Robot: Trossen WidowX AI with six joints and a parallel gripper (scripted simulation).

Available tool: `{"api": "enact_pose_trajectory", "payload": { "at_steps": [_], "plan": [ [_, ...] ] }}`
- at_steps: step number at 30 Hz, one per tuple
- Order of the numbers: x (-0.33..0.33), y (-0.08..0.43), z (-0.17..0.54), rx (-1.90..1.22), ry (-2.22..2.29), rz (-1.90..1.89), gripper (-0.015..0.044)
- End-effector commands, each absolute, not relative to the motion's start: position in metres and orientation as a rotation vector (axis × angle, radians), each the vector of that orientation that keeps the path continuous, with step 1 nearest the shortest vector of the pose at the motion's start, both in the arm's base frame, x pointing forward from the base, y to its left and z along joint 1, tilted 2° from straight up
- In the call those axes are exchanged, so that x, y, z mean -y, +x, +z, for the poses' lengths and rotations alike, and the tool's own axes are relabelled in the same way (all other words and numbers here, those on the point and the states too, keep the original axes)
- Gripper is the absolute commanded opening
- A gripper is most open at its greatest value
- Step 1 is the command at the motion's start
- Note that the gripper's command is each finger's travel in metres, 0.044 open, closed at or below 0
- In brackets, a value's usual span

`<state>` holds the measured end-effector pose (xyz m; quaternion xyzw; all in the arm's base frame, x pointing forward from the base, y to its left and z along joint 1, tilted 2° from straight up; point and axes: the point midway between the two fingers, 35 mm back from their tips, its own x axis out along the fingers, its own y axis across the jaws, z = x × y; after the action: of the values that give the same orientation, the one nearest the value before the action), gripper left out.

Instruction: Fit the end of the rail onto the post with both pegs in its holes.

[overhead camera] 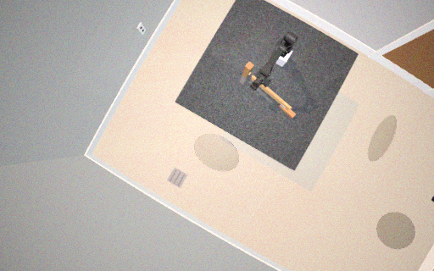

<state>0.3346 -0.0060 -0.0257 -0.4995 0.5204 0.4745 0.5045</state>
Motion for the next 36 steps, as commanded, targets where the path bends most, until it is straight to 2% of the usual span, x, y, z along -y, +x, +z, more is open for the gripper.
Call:
{"api": "enact_pose_trajectory", "payload": {
  "at_steps": [1,36],
  "plan": [
    [0.005,0.338,-0.020,-1.242,-1.211,1.142,0.0000],
    [0.005,0.340,-0.002,-1.242,-1.211,1.142,0.0000]
  ]
}}
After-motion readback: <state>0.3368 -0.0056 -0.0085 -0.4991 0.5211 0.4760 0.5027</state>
